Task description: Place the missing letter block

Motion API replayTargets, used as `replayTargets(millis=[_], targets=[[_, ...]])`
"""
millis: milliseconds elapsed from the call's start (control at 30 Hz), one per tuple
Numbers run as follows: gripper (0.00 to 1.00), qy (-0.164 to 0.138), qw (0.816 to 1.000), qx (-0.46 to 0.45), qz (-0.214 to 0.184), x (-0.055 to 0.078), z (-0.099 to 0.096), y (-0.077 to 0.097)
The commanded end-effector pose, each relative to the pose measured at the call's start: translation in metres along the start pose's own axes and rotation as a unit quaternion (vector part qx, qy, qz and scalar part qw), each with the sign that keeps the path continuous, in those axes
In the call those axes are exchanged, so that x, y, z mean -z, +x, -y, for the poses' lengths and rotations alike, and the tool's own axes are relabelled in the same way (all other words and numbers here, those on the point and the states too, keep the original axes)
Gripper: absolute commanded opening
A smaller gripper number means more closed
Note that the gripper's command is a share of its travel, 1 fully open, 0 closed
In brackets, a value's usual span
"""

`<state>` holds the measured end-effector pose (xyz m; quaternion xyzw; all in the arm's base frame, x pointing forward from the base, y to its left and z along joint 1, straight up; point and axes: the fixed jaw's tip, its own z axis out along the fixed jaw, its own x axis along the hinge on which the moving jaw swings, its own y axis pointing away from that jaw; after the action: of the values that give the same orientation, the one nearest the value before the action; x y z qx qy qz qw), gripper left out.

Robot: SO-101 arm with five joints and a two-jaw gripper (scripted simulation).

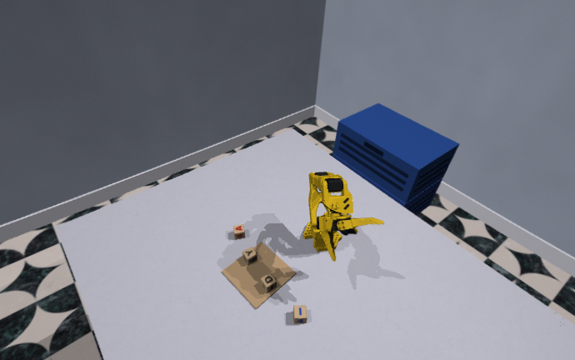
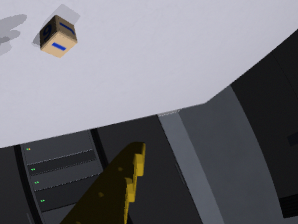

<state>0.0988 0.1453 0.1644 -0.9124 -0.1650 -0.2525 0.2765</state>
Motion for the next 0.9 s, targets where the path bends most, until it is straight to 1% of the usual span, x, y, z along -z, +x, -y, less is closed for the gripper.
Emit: replayTargets(millis=[0, 133, 433, 700, 867], targets=[[1.0, 0.004, 1.0, -0.026, -0.014, 0.004, 0.0, 0.005], [1.0, -0.002, 0.999, -0.051, -0.016, 0.004, -0.003, 0.005], [1.0, -0.005, 0.998, -0.063, -0.016, 0.004, -0.005, 0.005], [1.0, -0.018, 0.993, -0.117, -0.02, 0.004, -0.011, 0.007], [1.0, -0.019, 0.992, -0.121, -0.021, 0.004, -0.011, 0.007]])
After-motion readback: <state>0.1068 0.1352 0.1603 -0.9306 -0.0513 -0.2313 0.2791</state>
